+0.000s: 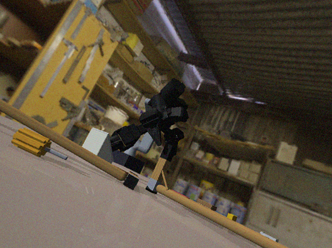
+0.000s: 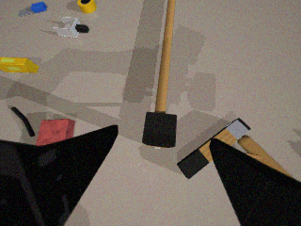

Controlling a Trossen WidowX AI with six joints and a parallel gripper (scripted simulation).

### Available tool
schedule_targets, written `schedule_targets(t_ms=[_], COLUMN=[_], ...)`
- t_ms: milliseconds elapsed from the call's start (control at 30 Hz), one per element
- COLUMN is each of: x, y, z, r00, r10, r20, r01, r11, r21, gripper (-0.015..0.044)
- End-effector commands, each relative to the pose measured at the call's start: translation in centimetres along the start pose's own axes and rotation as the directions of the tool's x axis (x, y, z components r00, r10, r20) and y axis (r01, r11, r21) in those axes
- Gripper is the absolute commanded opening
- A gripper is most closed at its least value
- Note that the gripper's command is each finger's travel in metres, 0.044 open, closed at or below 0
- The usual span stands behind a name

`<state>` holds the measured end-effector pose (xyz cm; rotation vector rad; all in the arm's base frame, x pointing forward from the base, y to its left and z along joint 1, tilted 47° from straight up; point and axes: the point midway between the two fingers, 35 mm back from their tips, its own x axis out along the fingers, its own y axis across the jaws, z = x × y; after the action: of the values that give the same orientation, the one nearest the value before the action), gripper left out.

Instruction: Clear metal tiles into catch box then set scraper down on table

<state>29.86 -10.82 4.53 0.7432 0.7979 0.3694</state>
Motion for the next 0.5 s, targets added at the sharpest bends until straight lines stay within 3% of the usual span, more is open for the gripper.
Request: schedule_targets(t_ms=[0,233,467], x=[-1.3,-2.2,-4.9], y=[0.3,0.3,-0.5], z=[0.3,0.5,3.6], r00=[1.0,1.0,0.985], r10=[0.004,0.004,-0.009], r20=[0.006,0.023,0.174], r01=[-0.004,-0.004,0.003], r11=[1.0,1.0,0.999], r21=[-0.01,-0.005,0.034], gripper=[0.044,0.044,0.044])
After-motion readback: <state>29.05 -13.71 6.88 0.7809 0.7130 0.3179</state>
